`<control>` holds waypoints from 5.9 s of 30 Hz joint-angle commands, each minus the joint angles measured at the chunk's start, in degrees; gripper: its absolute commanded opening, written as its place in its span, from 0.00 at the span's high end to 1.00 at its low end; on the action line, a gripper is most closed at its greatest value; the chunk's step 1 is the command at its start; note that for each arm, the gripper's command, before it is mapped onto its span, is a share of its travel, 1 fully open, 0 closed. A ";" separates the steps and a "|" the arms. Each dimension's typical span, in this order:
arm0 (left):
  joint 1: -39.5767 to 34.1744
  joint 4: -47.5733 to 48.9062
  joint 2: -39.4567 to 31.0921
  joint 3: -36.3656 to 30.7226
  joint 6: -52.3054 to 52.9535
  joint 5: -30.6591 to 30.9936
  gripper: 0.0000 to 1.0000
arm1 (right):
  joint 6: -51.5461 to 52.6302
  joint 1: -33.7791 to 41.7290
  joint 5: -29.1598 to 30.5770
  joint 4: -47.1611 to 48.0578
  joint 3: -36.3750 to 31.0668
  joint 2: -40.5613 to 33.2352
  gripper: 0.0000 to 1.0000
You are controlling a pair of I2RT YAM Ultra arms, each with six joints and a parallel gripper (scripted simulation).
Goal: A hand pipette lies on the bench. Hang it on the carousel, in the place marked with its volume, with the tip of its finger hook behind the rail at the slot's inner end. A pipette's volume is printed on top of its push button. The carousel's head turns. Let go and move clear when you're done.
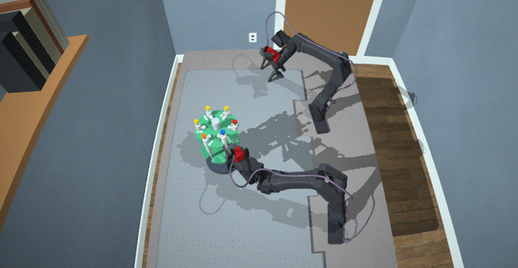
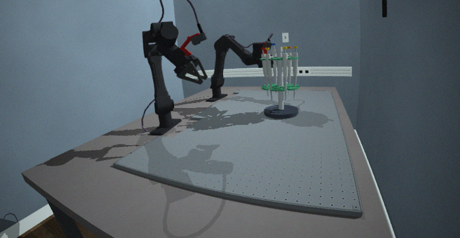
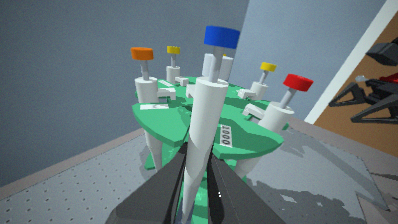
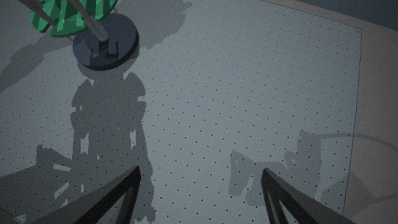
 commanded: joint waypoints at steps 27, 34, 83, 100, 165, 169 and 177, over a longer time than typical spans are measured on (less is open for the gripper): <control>-0.67 1.48 -1.95 2.46 -0.12 1.00 0.88 | -0.28 -0.48 -1.21 0.82 1.40 0.01 0.00; -0.67 1.48 -1.95 2.46 -0.12 1.00 0.88 | -0.28 -0.48 -1.21 0.82 1.40 0.01 0.00; 6.47 -3.76 9.87 16.16 -0.10 27.82 0.88 | -0.28 -0.48 -1.21 0.82 1.40 0.01 0.00; 5.35 -2.66 7.90 16.42 0.05 28.23 0.88 | -0.28 -0.48 -1.21 0.82 1.40 0.01 0.00; 6.95 -6.15 14.30 26.31 0.33 40.43 0.88 | -0.28 -0.48 -1.21 0.82 1.40 0.01 0.00; 6.95 -6.14 14.30 26.31 0.33 40.43 0.88 | -0.28 -0.48 -1.21 0.82 1.40 0.01 0.00; 6.95 -6.14 14.30 26.31 0.33 40.43 0.88 | -0.28 -0.48 -1.21 0.82 1.40 0.01 0.00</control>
